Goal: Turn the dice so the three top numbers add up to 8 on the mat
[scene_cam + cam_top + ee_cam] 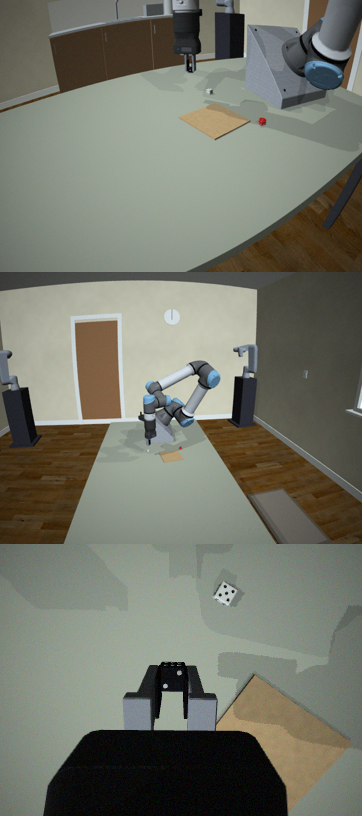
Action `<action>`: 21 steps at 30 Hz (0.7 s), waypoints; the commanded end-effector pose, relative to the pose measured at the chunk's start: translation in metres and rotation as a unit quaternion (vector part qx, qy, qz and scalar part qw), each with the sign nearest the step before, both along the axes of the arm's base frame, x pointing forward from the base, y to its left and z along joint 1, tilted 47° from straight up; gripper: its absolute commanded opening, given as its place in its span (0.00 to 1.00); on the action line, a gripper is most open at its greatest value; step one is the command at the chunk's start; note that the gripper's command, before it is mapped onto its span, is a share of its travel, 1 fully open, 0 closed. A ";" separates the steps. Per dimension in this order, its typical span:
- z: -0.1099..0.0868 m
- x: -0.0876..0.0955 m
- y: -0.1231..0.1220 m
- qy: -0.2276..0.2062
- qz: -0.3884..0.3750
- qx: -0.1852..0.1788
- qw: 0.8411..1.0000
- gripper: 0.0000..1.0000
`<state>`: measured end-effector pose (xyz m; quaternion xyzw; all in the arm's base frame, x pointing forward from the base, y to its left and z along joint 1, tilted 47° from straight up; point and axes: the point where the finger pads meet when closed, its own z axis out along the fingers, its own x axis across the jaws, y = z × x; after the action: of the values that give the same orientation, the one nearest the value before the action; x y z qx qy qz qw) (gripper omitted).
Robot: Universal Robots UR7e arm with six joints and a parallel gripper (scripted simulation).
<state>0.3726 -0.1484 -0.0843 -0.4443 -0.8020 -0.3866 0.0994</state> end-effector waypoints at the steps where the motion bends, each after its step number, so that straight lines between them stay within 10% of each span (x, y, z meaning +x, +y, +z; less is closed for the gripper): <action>1: 0.000 0.002 -0.001 -0.005 -0.017 0.010 1.000 0.34; 21: -0.003 0.000 -0.003 -0.128 -0.117 0.116 0.978 0.34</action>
<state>0.3730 -0.1542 -0.0865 -0.4734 -0.7263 -0.4978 0.0238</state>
